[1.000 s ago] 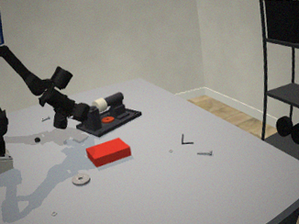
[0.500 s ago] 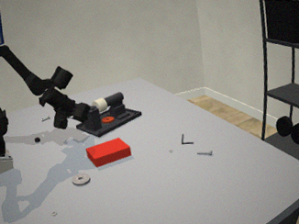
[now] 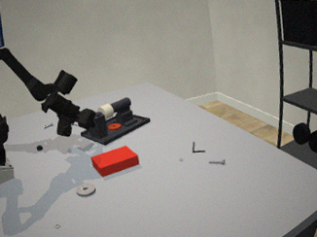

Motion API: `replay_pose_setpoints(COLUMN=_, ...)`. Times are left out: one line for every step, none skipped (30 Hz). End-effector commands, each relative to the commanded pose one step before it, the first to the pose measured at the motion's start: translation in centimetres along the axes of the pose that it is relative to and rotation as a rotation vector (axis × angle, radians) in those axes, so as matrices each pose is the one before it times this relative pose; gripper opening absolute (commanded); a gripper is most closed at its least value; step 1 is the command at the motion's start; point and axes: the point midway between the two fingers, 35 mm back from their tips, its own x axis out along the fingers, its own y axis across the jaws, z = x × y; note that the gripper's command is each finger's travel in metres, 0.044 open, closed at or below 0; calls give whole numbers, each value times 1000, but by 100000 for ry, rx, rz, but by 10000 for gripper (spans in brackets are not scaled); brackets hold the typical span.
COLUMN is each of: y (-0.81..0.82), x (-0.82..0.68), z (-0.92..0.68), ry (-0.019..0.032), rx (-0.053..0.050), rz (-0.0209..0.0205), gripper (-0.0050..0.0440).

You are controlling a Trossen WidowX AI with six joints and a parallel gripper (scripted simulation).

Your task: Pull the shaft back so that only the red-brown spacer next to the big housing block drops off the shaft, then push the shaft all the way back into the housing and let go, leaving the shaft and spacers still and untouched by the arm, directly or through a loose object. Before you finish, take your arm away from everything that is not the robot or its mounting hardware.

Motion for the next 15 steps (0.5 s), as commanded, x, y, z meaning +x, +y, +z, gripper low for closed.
replay_pose_setpoints(y=-15, x=-1, z=-3, ry=26, rx=-4, rz=-101, gripper=288)
replay_pose_setpoints(y=0, x=0, z=0, ry=0, rx=0, rz=0, gripper=312)
replay_pose_setpoints(y=0, x=0, z=0, ry=0, rx=0, rz=0, gripper=336)
replay_pose_setpoints(y=0, x=0, z=0, ry=0, rx=0, rz=0, gripper=360)
replay_pose_setpoints(y=0, x=0, z=0, ry=0, rx=0, rz=0, gripper=384)
replay_pose_setpoints(y=0, x=0, z=0, ry=0, rx=0, rz=0, gripper=408)
replay_pose_setpoints(y=0, x=0, z=0, ry=0, rx=0, rz=0, gripper=408)
replay_pose_setpoints(y=0, x=0, z=0, ry=0, rx=0, rz=0, gripper=408)
replay_pose_setpoints(y=0, x=0, z=0, ry=0, rx=0, rz=0, gripper=432)
replay_pose_setpoints(y=16, x=-139, z=-15, ry=22, rx=-3, rz=-19, gripper=440)
replay_pose_setpoints(y=30, x=-286, z=-28, ry=47, rx=-7, rz=-38, gripper=440)
replay_pose_setpoints(y=42, x=-449, z=-37, ry=76, rx=-11, rz=-60, gripper=440)
replay_pose_setpoints(y=41, x=-539, z=-34, ry=96, rx=-13, rz=-71, gripper=440)
replay_pose_setpoints(y=35, x=-645, z=-26, ry=121, rx=-16, rz=-84, gripper=440)
replay_pose_setpoints(y=22, x=-765, z=-11, ry=152, rx=-20, rz=-99, gripper=440)
